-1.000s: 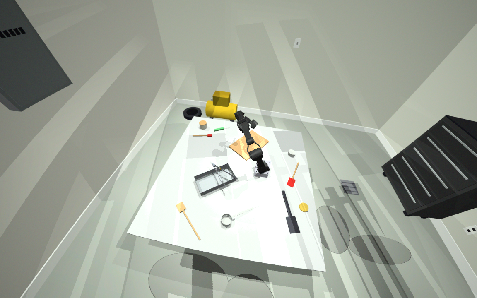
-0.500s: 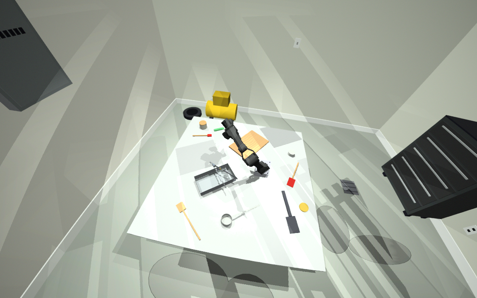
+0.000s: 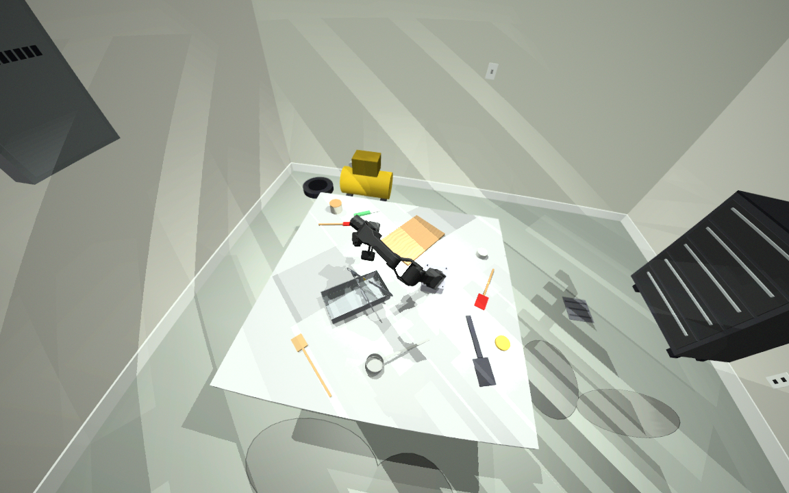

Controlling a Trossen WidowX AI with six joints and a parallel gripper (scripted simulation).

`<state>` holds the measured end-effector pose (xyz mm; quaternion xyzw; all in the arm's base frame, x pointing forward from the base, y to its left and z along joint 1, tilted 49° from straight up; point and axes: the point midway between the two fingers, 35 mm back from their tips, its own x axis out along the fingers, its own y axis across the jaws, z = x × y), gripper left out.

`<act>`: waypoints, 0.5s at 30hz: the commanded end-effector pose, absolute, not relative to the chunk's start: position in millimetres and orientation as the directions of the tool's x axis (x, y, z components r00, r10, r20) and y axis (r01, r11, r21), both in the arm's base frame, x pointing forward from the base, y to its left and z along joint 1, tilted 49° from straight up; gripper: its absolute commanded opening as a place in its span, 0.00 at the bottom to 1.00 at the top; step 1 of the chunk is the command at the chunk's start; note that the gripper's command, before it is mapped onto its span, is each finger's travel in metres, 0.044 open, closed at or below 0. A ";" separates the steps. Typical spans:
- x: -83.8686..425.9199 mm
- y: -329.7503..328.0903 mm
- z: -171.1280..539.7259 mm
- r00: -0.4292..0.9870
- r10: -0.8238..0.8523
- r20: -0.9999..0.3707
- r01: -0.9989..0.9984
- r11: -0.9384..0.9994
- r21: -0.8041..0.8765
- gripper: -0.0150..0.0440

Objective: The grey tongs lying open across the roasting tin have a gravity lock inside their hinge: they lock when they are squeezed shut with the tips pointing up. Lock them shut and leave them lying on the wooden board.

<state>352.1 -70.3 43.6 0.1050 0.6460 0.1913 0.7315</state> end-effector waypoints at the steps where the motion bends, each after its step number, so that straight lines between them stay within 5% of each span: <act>1: 348.5 -3.3 81.3 0.028 0.587 -0.809 0.149 0.798 0.584 1.00; 9: 332.9 63.4 126.5 -0.069 0.741 -0.668 0.513 0.601 0.613 1.00; 15: 332.4 65.0 127.7 -0.072 0.744 -0.664 0.522 0.595 0.611 1.00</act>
